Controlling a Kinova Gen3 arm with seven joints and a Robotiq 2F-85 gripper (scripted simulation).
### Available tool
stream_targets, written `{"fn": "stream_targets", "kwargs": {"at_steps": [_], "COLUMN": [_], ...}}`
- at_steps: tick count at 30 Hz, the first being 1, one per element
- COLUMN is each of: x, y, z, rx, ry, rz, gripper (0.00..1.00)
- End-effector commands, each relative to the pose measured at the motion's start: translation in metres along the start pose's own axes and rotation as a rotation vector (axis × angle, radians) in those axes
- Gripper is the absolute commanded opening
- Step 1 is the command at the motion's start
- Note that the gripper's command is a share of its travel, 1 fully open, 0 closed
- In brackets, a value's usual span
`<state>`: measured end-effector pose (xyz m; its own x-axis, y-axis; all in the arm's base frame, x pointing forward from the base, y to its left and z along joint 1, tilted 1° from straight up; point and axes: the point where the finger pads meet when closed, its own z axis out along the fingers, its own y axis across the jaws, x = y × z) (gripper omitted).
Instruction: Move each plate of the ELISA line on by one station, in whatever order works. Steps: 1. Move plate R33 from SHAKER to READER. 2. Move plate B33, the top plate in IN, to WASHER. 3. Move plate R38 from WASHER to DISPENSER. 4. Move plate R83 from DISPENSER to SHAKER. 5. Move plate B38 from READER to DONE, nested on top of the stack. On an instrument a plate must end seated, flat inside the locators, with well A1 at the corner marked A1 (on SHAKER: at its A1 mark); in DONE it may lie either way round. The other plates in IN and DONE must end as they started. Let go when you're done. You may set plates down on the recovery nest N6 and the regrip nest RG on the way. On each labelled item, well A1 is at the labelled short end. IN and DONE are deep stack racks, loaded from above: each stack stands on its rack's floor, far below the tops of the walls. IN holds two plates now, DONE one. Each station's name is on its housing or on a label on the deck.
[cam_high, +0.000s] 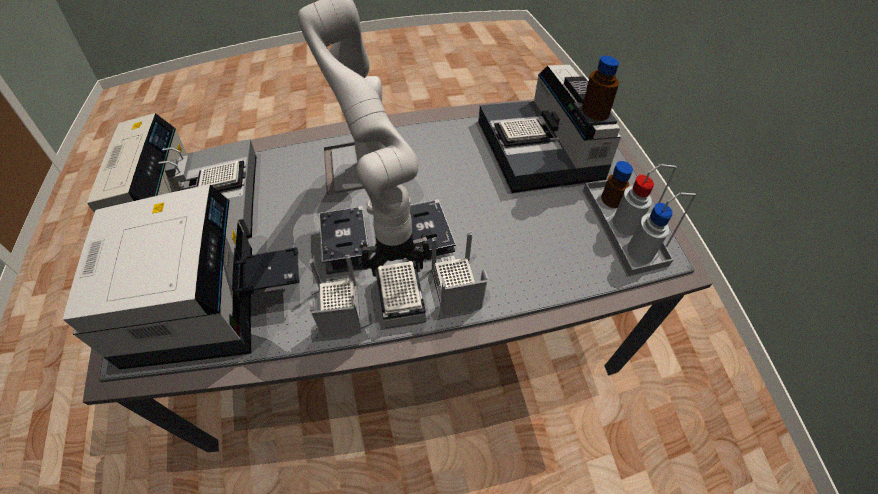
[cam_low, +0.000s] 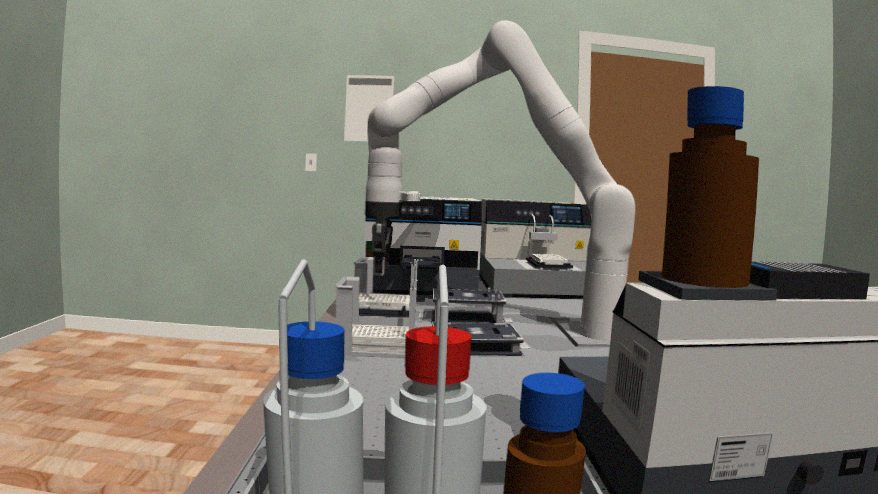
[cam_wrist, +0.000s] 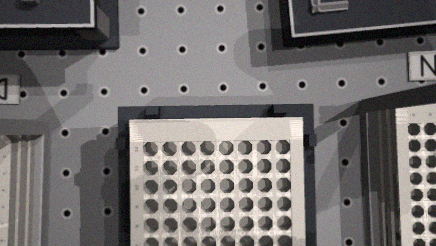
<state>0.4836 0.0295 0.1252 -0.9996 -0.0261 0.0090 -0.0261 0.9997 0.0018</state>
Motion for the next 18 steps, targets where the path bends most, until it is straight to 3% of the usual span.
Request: {"fn": "stream_targets", "kwargs": {"at_steps": [1,18], "x": [0.001,0.001], "y": [-0.002,-0.002], "z": [0.007,0.027], "rx": [0.008,0.008], "ry": [0.002,0.002], "rz": [0.000,-0.001], "gripper": [1.00,1.00]}}
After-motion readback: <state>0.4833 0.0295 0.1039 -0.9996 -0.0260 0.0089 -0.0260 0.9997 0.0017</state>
